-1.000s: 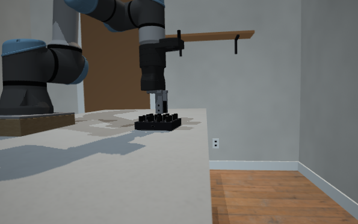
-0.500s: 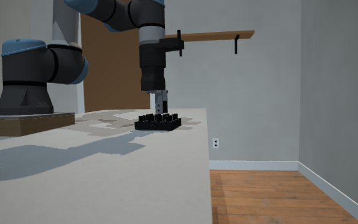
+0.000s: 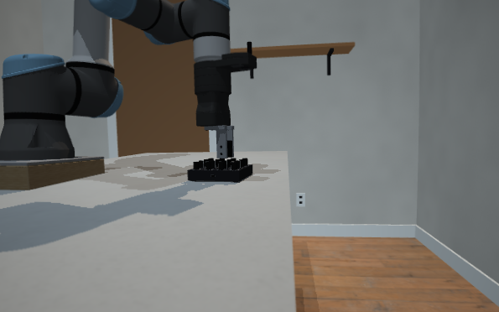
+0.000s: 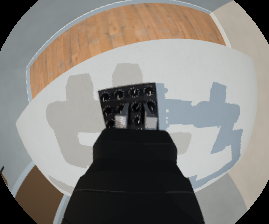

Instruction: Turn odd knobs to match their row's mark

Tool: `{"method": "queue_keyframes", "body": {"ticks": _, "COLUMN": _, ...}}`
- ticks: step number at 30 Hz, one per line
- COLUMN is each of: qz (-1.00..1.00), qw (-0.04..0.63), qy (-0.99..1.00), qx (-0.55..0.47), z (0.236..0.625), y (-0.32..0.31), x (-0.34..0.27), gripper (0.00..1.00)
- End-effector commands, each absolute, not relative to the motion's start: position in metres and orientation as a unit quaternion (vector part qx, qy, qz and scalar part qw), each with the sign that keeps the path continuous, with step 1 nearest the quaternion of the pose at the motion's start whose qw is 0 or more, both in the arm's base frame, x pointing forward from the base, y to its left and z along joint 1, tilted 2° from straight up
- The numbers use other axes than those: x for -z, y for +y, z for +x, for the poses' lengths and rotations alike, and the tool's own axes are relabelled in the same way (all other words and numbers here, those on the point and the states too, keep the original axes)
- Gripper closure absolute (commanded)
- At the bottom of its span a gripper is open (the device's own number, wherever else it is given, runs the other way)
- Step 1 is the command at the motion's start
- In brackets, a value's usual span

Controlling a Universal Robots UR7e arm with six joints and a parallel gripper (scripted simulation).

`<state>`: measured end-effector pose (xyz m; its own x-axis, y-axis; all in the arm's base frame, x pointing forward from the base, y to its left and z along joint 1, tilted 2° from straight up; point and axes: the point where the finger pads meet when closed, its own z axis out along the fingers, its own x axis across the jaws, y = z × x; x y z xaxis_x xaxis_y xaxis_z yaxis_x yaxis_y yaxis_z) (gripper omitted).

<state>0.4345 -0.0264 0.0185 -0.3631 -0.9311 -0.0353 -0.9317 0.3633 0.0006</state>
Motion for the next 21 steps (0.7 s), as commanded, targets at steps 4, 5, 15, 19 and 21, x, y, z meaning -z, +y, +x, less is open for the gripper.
{"method": "queue_keyframes", "body": {"ticks": 4, "qz": -0.564, "qw": 0.015, "qy": 0.825, "qx": -0.010, "z": 0.435, "y": -0.027, "x": -0.018, "gripper": 0.54}}
{"method": "queue_keyframes", "body": {"ticks": 5, "qz": -0.564, "qw": 0.015, "qy": 0.825, "qx": -0.010, "z": 0.435, "y": -0.027, "x": -0.018, "gripper": 0.54}}
{"method": "queue_keyframes", "body": {"ticks": 15, "qz": -0.564, "qw": 0.015, "qy": 0.825, "qx": -0.010, "z": 0.435, "y": -0.026, "x": -0.012, "gripper": 0.54}}
{"method": "queue_keyframes", "body": {"ticks": 19, "qz": -0.564, "qw": 0.015, "qy": 0.825, "qx": -0.010, "z": 0.435, "y": -0.026, "x": -0.009, "gripper": 0.54}}
{"method": "queue_keyframes", "body": {"ticks": 21, "qz": -0.564, "qw": 0.015, "qy": 0.825, "qx": -0.010, "z": 0.435, "y": -0.026, "x": -0.007, "gripper": 0.54}}
